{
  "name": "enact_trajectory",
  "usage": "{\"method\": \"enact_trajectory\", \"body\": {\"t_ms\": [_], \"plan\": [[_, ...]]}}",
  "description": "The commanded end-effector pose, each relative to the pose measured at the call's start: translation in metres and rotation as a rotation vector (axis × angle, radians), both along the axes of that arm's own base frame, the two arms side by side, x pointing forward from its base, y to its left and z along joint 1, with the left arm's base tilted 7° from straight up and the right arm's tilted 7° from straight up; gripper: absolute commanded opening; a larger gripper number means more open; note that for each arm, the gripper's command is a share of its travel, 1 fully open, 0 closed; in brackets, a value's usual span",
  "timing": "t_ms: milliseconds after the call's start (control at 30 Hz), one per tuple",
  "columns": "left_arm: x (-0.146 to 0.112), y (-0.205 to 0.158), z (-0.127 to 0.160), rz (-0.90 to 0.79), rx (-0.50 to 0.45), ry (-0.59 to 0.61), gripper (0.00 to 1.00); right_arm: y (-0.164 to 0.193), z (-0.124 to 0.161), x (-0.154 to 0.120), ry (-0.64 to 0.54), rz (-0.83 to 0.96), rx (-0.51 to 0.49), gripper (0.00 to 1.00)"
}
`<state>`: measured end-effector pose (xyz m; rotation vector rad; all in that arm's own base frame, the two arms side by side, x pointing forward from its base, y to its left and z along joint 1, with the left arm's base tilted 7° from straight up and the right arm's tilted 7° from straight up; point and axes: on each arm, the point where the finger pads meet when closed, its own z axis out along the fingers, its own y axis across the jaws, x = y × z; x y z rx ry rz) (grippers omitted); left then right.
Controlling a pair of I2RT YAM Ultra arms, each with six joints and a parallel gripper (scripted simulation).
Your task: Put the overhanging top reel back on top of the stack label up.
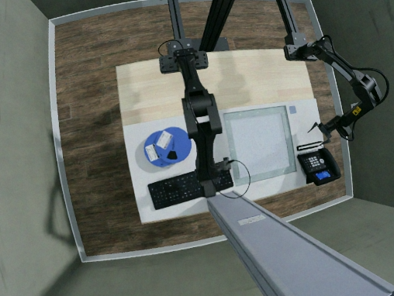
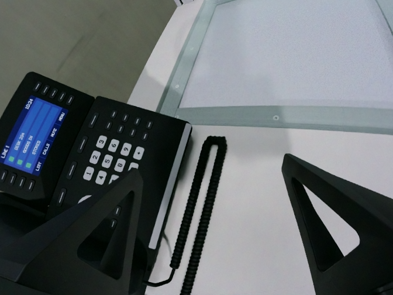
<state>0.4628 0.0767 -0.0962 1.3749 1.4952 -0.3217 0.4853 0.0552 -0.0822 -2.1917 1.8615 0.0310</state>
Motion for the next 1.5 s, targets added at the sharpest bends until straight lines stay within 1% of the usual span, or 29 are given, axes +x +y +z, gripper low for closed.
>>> {"method": "enact_trajectory", "body": {"t_ms": [0, 567, 600, 633, 667, 733, 833, 867, 933, 1033, 1100, 1133, 1267, 1467], "plan": [[0.005, 0.004, 0.009, 0.003, 0.008, -0.024, 1.0, 0.002, 0.006, 0.004, -0.017, 0.003, 0.003, 1.0], [0.005, 0.004, 0.009, 0.003, 0.008, -0.024, 1.0, 0.002, 0.006, 0.004, -0.017, 0.003, 0.003, 1.0], [0.004, 0.004, 0.009, 0.005, 0.0, -0.015, 1.0, 0.001, 0.007, 0.007, -0.027, -0.007, -0.001, 0.89], [0.004, 0.002, 0.01, 0.004, -0.007, -0.01, 1.0, 0.001, 0.013, 0.01, -0.046, -0.017, -0.001, 0.77], [0.009, 0.002, 0.019, 0.0, -0.002, -0.024, 1.0, 0.001, 0.013, 0.01, -0.048, -0.028, -0.004, 0.66], [0.014, -0.002, 0.029, -0.009, -0.001, -0.034, 1.0, 0.001, 0.018, 0.013, -0.069, -0.061, -0.008, 0.43], [0.028, -0.013, 0.045, -0.029, 0.009, -0.062, 1.0, -0.001, 0.021, 0.014, -0.094, -0.145, -0.014, 0.09], [0.032, -0.015, 0.047, -0.031, 0.017, -0.07, 1.0, -0.002, 0.021, 0.013, -0.099, -0.169, -0.016, 0.0], [0.035, -0.025, 0.049, -0.036, 0.018, -0.069, 1.0, -0.004, 0.022, 0.011, -0.111, -0.239, -0.021, 0.0], [0.041, -0.044, 0.052, -0.041, 0.008, -0.054, 1.0, -0.008, 0.023, 0.002, -0.133, -0.404, -0.032, 0.0], [0.041, -0.044, 0.052, -0.041, 0.008, -0.054, 1.0, -0.008, 0.023, 0.002, -0.133, -0.404, -0.032, 0.0], [0.041, -0.052, 0.053, -0.042, 0.003, -0.043, 1.0, -0.01, 0.023, -0.003, -0.14, -0.466, -0.036, 0.0], [0.046, -0.089, 0.06, -0.055, -0.025, -0.017, 1.0, -0.016, 0.022, -0.028, -0.155, -0.716, -0.056, 0.0], [0.044, -0.15, 0.072, -0.09, -0.074, 0.025, 1.0, -0.02, 0.018, -0.069, -0.156, -1.002, -0.094, 0.0]]}}
